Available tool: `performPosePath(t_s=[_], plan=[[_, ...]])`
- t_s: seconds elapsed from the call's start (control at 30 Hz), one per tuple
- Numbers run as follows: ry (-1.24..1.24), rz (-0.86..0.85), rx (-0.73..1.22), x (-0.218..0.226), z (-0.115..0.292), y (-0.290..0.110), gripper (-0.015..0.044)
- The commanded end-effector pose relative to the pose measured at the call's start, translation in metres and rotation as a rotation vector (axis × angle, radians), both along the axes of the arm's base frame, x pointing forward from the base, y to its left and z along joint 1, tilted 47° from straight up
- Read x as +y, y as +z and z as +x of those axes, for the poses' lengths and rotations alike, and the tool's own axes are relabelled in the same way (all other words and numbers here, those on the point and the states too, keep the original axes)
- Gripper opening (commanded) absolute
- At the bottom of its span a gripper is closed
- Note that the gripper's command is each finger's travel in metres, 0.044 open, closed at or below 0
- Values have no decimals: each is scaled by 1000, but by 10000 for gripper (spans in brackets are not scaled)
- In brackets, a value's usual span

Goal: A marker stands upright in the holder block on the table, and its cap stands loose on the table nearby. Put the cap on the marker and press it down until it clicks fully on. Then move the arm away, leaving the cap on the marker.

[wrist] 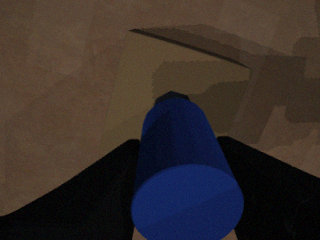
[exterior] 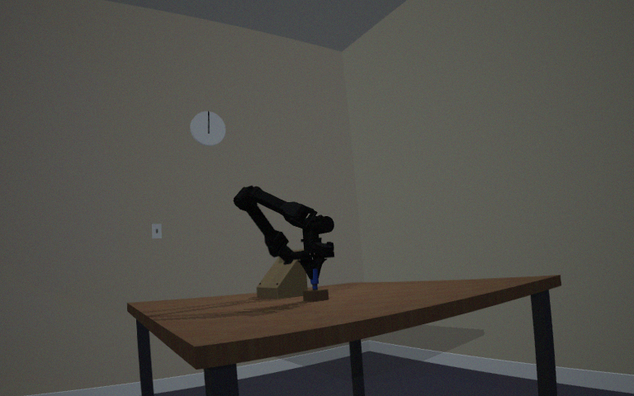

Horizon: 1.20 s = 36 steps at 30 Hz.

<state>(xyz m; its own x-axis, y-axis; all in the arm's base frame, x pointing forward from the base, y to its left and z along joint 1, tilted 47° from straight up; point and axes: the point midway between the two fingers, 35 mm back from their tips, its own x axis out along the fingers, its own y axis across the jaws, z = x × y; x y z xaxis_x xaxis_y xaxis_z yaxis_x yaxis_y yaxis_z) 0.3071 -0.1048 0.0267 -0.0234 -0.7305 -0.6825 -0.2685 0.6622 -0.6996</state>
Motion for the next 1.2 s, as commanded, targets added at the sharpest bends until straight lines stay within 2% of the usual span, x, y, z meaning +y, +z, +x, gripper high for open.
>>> performPosePath(t_s=[0.0,0.13,0.7,0.83,0.97,1.17], plan=[[2,-4,3,-1,0,-1,0],[2,-4,3,-1,0,-1,0],[0,0,1,0,0,0,440],[0,3,0,9,2,7,440],[0,3,1,53,2,48,440],[0,3,1,55,2,50,440]])
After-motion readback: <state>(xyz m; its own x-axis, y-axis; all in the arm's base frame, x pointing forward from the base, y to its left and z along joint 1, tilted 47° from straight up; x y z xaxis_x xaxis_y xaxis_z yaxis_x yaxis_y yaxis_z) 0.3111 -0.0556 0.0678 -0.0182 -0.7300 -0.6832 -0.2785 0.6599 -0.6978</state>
